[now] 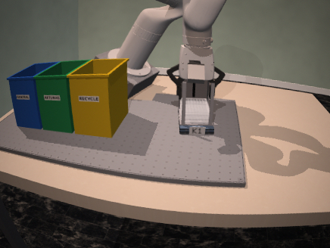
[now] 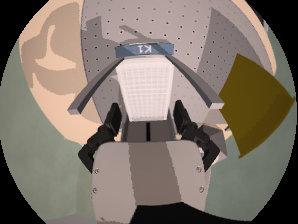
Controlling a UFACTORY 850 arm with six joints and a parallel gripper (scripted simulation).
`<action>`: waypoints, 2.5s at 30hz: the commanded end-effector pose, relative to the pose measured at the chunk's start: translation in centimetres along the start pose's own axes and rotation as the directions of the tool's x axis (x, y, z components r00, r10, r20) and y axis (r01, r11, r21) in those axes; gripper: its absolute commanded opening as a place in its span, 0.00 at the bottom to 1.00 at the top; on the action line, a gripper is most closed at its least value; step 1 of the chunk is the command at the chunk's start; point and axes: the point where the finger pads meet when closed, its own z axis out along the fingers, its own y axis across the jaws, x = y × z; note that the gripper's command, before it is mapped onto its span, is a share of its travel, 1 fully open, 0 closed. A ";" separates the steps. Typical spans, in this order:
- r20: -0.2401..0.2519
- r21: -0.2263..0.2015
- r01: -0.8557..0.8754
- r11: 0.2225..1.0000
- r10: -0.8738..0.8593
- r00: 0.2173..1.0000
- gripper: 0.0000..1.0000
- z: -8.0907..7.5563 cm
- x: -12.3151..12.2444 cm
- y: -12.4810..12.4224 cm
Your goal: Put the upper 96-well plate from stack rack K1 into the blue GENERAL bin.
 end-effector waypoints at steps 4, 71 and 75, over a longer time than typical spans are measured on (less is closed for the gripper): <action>-0.005 0.002 0.000 1.000 0.000 1.000 1.00 1.0 0.0 0.0; -0.004 0.002 0.000 1.000 0.000 1.000 0.00 2.9 0.0 0.0; -0.004 0.002 0.000 1.000 0.000 1.000 0.00 2.9 0.0 0.0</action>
